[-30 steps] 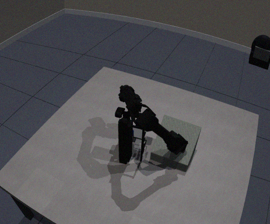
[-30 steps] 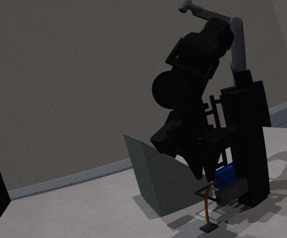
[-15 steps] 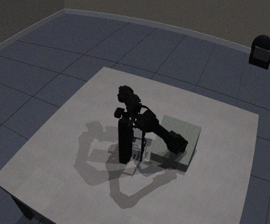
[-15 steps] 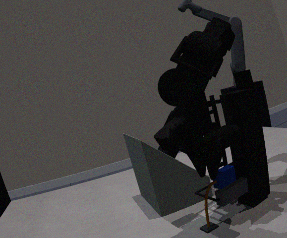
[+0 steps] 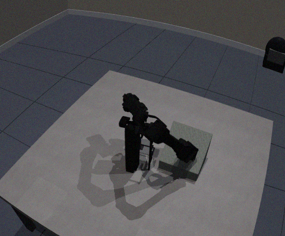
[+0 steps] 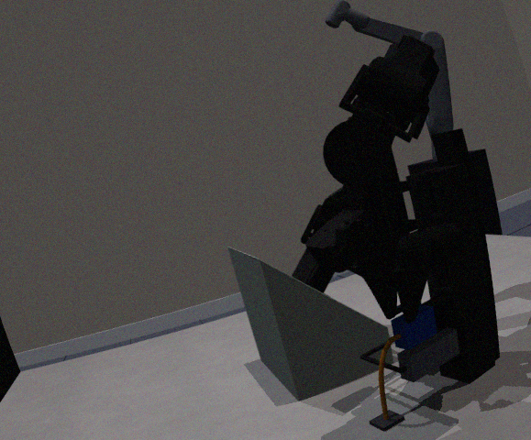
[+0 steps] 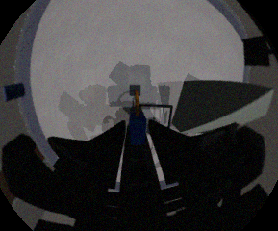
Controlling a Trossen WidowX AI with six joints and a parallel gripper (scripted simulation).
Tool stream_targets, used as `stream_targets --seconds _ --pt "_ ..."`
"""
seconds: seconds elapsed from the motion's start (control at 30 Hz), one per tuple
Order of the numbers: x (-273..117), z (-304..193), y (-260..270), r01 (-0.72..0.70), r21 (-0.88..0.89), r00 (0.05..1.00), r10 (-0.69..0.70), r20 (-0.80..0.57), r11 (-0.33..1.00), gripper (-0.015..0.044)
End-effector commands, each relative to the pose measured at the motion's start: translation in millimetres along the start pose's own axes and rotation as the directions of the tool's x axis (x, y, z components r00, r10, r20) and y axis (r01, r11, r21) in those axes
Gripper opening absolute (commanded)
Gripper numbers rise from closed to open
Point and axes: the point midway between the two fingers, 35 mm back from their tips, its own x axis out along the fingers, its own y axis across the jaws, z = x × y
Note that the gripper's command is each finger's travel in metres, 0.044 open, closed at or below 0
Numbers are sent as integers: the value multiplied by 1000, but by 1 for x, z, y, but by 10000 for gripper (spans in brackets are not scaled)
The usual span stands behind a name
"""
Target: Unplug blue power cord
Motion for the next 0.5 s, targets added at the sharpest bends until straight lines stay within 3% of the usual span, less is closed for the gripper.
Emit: stream_targets --seconds 0.0,0.47 --pt "0 -7 -1 -1 8 1000 2 -6 1000 160" --pt "12 -8 -1 -2 8 1000 2 -7 1000 160"
